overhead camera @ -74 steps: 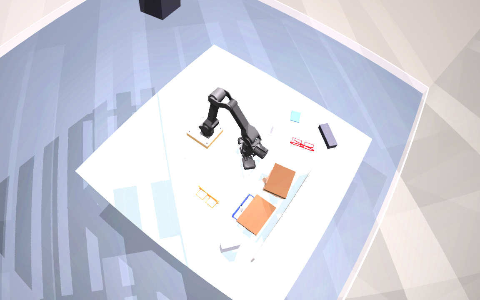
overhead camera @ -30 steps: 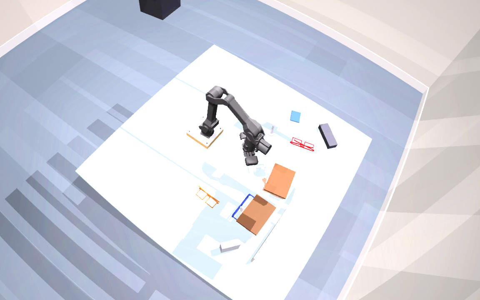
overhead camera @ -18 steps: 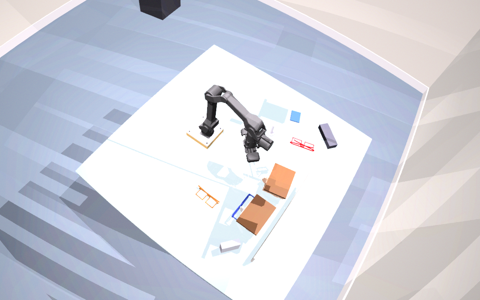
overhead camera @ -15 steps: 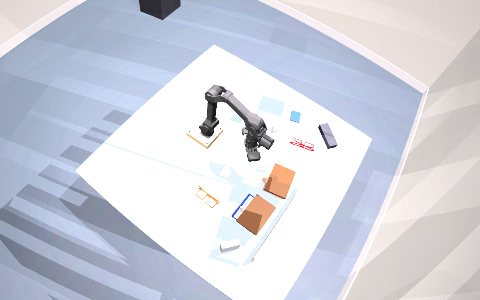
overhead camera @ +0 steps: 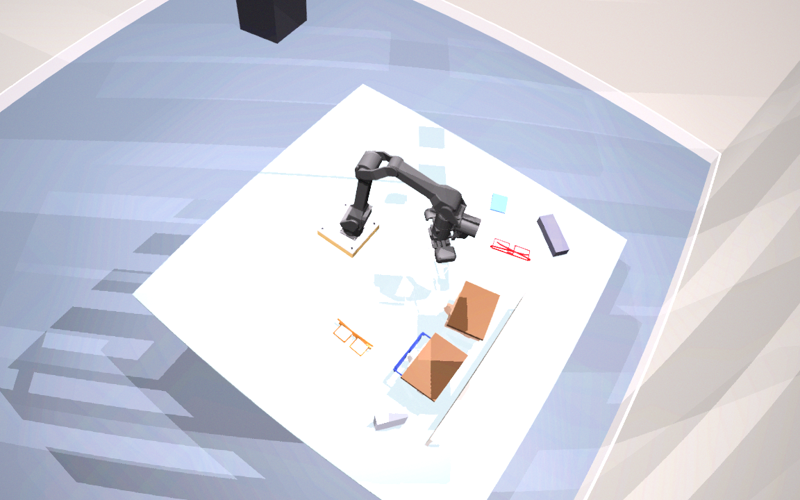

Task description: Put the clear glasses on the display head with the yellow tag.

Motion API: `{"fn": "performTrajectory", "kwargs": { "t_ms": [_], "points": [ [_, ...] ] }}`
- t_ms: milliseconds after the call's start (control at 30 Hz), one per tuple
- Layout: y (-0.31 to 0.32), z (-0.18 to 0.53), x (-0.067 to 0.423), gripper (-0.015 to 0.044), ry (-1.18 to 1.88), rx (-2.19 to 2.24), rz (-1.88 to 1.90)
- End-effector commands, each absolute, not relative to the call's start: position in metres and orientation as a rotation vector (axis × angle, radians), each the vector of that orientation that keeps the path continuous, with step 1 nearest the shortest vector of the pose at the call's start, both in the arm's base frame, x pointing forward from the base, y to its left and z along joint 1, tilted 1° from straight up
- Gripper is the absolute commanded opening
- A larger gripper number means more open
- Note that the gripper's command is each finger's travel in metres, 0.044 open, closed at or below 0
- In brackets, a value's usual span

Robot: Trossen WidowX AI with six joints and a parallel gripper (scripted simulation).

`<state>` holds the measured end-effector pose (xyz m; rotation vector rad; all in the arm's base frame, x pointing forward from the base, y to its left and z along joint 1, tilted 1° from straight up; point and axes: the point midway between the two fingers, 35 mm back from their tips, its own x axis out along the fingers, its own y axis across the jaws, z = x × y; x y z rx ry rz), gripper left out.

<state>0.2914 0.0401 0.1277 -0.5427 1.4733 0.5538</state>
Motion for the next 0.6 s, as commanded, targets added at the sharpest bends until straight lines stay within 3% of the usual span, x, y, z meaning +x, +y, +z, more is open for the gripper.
{"fn": "performTrajectory", "kwargs": {
  "t_ms": [0,567],
  "points": [
    [0.061,0.130,0.294,0.0000,1.470,-0.544,0.551],
    [0.153,0.131,0.280,0.0000,1.469,-0.537,0.557]
  ]
}}
